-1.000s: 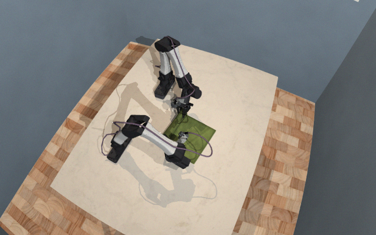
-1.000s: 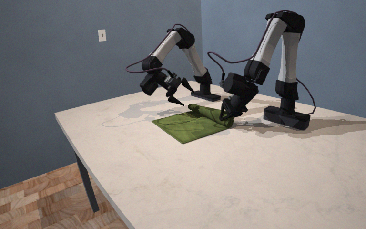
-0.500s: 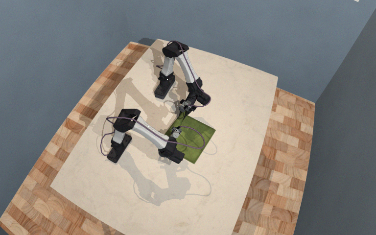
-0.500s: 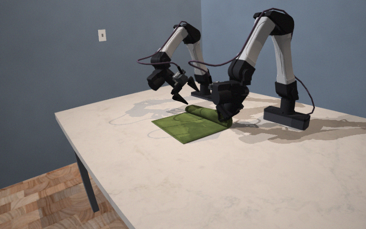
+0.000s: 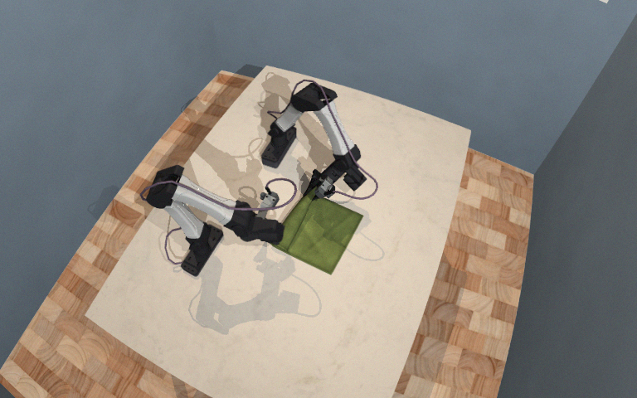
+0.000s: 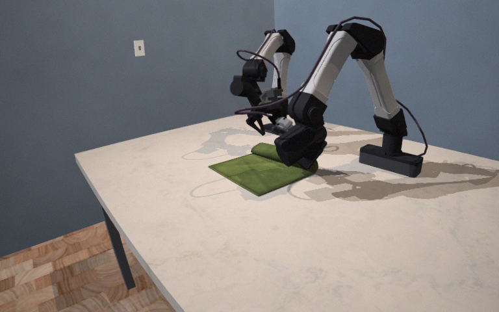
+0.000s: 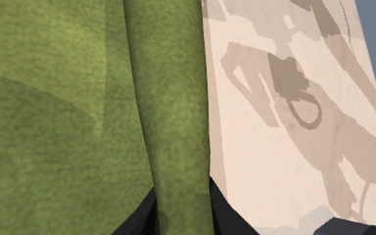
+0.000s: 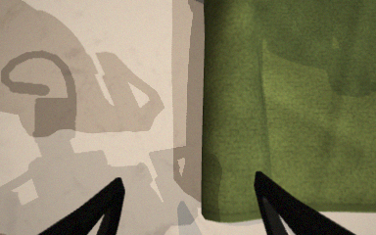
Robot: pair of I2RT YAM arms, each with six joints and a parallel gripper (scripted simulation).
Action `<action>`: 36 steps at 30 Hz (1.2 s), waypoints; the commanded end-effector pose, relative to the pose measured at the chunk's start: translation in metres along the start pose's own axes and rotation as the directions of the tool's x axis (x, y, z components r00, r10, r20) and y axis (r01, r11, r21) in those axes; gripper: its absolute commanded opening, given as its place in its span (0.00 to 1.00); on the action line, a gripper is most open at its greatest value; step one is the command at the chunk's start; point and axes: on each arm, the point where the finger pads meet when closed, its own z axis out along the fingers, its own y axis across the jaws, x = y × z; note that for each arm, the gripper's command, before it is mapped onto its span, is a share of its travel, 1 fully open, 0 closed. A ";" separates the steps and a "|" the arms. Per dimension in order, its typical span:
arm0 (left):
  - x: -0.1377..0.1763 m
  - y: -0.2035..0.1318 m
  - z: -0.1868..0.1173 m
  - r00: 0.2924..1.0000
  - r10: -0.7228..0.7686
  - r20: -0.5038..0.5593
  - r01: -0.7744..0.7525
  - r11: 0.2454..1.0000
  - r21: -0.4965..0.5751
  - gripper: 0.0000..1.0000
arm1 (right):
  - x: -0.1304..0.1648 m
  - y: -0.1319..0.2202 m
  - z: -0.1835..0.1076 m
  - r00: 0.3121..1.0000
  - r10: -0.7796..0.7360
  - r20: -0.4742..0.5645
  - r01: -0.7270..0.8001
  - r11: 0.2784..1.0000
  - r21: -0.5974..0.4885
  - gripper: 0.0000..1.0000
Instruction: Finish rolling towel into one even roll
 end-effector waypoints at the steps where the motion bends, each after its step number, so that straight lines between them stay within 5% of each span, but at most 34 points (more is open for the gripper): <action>1: -0.001 -0.012 -0.003 0.998 -0.059 0.001 0.058 0.992 0.112 0.30 | -0.007 -0.020 0.004 0.995 -0.094 -0.012 0.094 0.966 0.239 0.96; 6: -0.001 -0.012 -0.003 0.995 -0.100 -0.005 0.100 0.982 0.162 0.30 | -0.010 -0.016 0.006 0.989 -0.149 -0.023 0.149 0.938 0.312 0.97; 22: 0.005 -0.005 0.005 0.994 -0.112 -0.007 0.111 0.978 0.176 0.30 | -0.014 -0.034 -0.003 0.983 -0.180 -0.020 0.178 0.940 0.292 0.98; 36: 0.005 -0.005 0.005 0.994 -0.112 -0.007 0.111 0.978 0.176 0.30 | 0.019 -0.030 0.039 0.983 -0.183 -0.019 0.181 0.940 0.290 0.98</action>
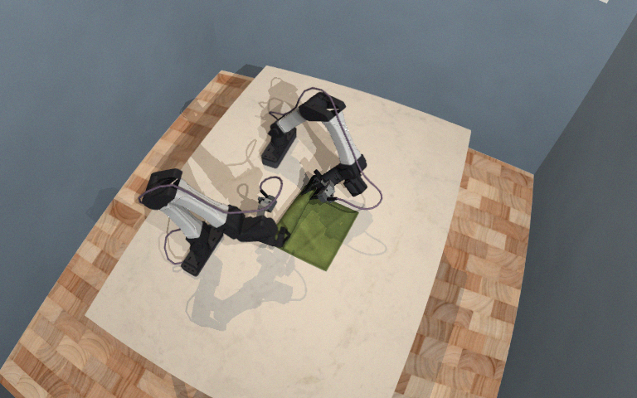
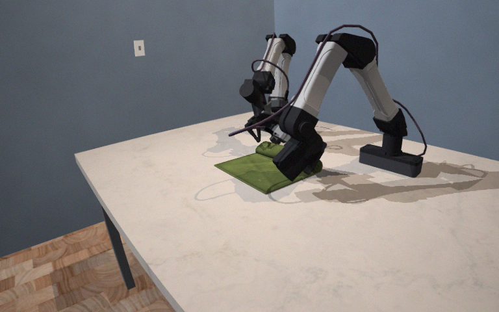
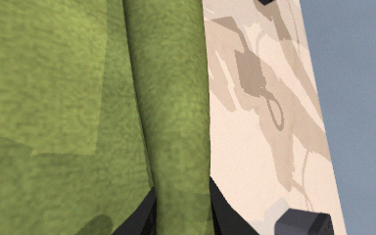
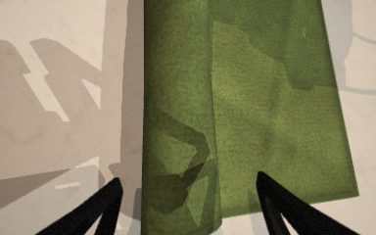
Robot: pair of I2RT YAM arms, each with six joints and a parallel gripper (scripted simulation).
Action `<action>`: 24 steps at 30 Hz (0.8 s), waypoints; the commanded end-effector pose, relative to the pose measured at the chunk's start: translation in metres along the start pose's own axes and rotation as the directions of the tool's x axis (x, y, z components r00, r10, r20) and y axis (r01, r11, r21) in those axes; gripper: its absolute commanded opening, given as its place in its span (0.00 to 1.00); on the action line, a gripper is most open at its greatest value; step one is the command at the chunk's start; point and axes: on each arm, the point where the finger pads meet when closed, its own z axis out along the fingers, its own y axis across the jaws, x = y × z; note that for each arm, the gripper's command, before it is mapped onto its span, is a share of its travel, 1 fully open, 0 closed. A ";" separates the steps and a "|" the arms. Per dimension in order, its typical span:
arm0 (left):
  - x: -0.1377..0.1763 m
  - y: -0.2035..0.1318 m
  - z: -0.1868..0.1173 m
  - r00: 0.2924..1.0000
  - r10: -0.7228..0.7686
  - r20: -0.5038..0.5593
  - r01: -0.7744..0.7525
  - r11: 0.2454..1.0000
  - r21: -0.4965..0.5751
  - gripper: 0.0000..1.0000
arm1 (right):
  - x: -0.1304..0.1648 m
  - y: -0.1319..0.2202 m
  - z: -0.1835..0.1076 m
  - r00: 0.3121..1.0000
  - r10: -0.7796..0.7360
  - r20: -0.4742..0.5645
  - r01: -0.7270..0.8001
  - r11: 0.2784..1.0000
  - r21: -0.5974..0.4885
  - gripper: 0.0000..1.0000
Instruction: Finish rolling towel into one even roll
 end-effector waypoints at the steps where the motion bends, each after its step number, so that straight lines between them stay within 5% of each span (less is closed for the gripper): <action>1: -0.004 0.003 -0.002 1.000 0.014 0.015 -0.014 1.000 0.000 0.30 | 0.004 -0.002 0.015 0.999 -0.029 0.026 0.028 0.999 0.032 0.98; 10: -0.004 0.003 -0.002 1.000 0.014 0.015 -0.014 1.000 0.000 0.30 | 0.004 -0.007 0.025 0.999 -0.029 0.026 0.029 0.999 0.032 0.98; 24: -0.004 0.003 -0.002 1.000 0.014 0.015 -0.014 1.000 0.000 0.30 | 0.004 -0.007 0.025 0.999 -0.029 0.026 0.029 0.999 0.032 0.38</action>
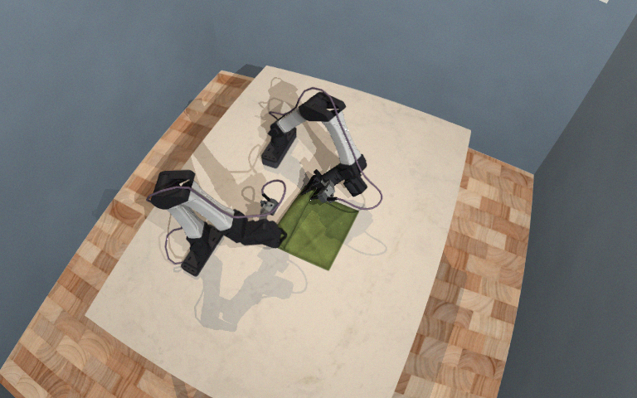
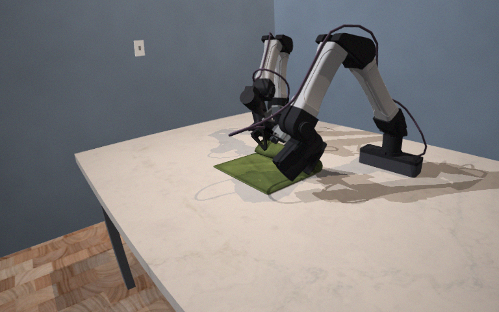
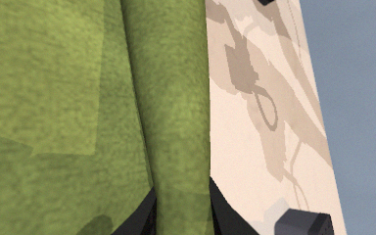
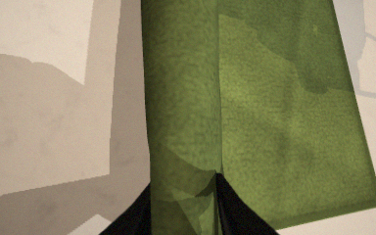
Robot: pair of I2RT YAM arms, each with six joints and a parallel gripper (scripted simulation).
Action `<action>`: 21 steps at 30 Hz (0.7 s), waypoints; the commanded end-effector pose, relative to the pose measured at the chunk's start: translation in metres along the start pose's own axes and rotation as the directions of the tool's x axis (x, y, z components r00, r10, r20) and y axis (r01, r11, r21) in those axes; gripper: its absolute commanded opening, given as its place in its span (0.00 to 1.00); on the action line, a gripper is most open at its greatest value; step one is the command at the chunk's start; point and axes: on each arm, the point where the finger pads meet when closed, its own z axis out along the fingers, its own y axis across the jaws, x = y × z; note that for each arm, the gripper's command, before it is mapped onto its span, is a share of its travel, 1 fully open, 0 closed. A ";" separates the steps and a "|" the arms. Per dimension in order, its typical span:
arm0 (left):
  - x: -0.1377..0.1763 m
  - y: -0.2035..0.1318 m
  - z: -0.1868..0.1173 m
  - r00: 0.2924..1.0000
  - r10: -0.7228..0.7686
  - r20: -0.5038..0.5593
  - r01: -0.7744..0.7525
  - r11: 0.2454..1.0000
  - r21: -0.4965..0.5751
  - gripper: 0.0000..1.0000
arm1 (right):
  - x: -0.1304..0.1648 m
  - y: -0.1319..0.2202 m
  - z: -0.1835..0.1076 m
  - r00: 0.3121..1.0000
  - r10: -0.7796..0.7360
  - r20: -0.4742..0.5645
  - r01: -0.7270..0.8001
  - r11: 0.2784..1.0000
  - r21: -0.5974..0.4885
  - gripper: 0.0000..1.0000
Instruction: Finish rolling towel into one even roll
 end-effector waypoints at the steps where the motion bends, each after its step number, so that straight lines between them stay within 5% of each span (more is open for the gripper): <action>1: -0.003 0.003 -0.002 1.000 0.014 0.014 -0.014 1.000 0.000 0.30 | -0.004 -0.009 0.002 1.000 -0.011 0.006 0.011 1.000 0.021 0.34; 12: -0.003 0.003 -0.002 1.000 0.014 0.014 -0.014 1.000 0.000 0.30 | -0.004 -0.009 0.002 1.000 -0.011 0.006 0.011 1.000 0.021 0.30; 21: -0.006 -0.001 -0.005 1.000 0.014 0.014 -0.014 1.000 0.000 0.56 | -0.004 -0.009 0.002 1.000 -0.011 0.006 0.011 1.000 0.021 0.30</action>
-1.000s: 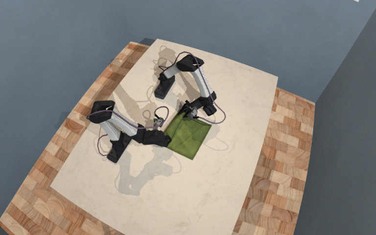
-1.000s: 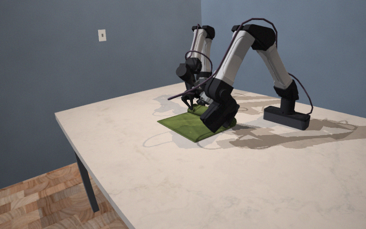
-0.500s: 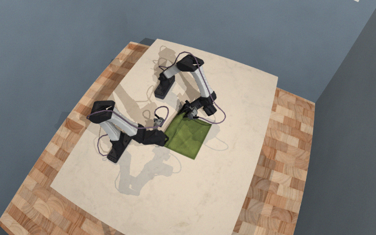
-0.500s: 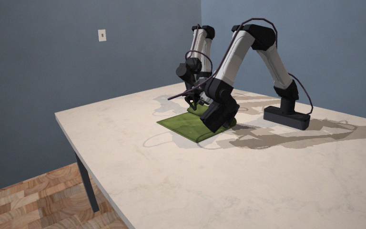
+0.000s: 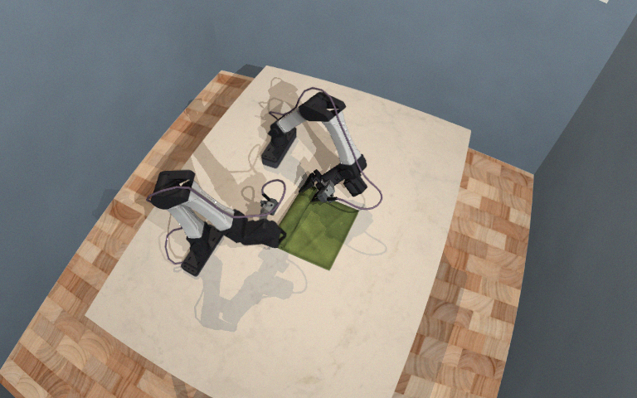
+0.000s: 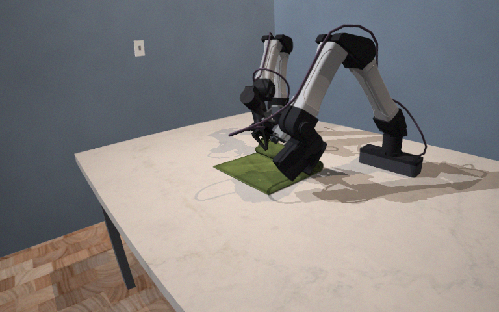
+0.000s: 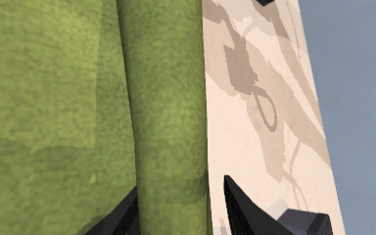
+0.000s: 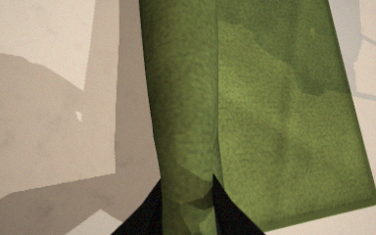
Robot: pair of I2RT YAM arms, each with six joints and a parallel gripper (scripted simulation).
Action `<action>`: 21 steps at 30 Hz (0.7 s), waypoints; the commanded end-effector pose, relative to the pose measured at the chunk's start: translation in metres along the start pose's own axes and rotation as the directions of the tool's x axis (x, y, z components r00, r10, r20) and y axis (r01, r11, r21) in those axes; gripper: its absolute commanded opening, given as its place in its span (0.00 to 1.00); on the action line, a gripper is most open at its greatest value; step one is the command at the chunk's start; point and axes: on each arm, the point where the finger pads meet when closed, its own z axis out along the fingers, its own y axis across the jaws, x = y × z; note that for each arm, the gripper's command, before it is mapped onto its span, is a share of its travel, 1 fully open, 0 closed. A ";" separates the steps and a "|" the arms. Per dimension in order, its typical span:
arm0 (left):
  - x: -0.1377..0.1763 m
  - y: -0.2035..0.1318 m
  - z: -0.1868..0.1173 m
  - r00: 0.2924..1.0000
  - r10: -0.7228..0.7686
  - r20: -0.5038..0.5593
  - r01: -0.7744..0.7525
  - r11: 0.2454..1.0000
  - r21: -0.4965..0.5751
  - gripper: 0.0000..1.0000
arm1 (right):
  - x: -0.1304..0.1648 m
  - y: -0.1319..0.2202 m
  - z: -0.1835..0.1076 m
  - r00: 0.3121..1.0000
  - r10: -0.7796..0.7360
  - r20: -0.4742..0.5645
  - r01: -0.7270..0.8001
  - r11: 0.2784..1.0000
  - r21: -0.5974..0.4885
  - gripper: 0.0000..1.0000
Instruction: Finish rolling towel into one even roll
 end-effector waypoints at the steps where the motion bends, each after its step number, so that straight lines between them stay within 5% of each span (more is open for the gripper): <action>1: -0.006 -0.001 -0.006 1.000 0.016 0.013 -0.016 1.000 -0.003 0.59 | -0.003 -0.007 0.002 1.000 -0.007 0.003 0.007 1.000 0.014 0.30; 8: -0.008 -0.005 -0.009 1.000 0.016 0.013 -0.016 1.000 -0.003 0.85 | -0.003 -0.007 0.002 1.000 -0.007 0.003 0.007 1.000 0.014 0.30; 21: -0.008 -0.005 -0.055 1.000 0.016 0.013 -0.016 1.000 -0.003 0.85 | -0.004 -0.008 0.001 0.998 0.070 -0.004 -0.070 0.994 -0.080 0.30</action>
